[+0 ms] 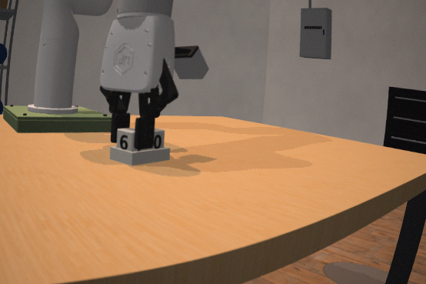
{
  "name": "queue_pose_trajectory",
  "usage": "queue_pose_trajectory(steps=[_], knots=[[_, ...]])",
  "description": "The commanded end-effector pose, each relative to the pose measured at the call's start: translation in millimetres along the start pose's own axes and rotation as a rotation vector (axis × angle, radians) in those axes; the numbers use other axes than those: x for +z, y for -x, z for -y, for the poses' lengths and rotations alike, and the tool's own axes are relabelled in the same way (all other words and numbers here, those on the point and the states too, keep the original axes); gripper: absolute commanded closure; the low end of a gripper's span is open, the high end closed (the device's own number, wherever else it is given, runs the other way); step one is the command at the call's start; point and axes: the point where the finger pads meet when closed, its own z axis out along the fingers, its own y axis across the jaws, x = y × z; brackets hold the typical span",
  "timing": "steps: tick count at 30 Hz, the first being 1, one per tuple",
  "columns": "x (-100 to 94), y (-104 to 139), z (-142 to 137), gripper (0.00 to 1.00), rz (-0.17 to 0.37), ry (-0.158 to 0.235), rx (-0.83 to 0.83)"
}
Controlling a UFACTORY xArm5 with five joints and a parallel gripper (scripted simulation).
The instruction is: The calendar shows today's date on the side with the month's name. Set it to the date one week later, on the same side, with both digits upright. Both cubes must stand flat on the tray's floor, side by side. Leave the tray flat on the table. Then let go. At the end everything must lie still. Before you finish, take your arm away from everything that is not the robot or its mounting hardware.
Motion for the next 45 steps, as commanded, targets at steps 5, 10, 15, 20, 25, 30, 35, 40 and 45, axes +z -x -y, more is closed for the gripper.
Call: queue_pose_trajectory(steps=[5, 10, 15, 20, 25, 30, 35, 40, 45], knots=[[-0.8, 0.3, -1.1, 0.51, 0.001, 0.003, 0.0], [-0.8, 0.3, -1.1, 0.51, 0.001, 0.003, 0.0], [-1.1, 0.3, -1.1, 0.51, 0.001, 0.003, 0.0], [-8.6, 0.3, -1.1, 0.51, 0.001, 0.003, 0.0], [-19.6, 0.3, -1.1, 0.51, 0.001, 0.003, 0.0], [-45.4, 0.3, -1.0, 0.51, 0.001, 0.003, 0.0], [-71.1, 0.3, -0.9, 0.51, 0.001, 0.003, 0.0], [-82.2, 0.3, -0.9, 0.51, 0.001, 0.003, 0.0], [-89.7, 0.3, -0.8, 0.51, 0.001, 0.003, 0.0]])
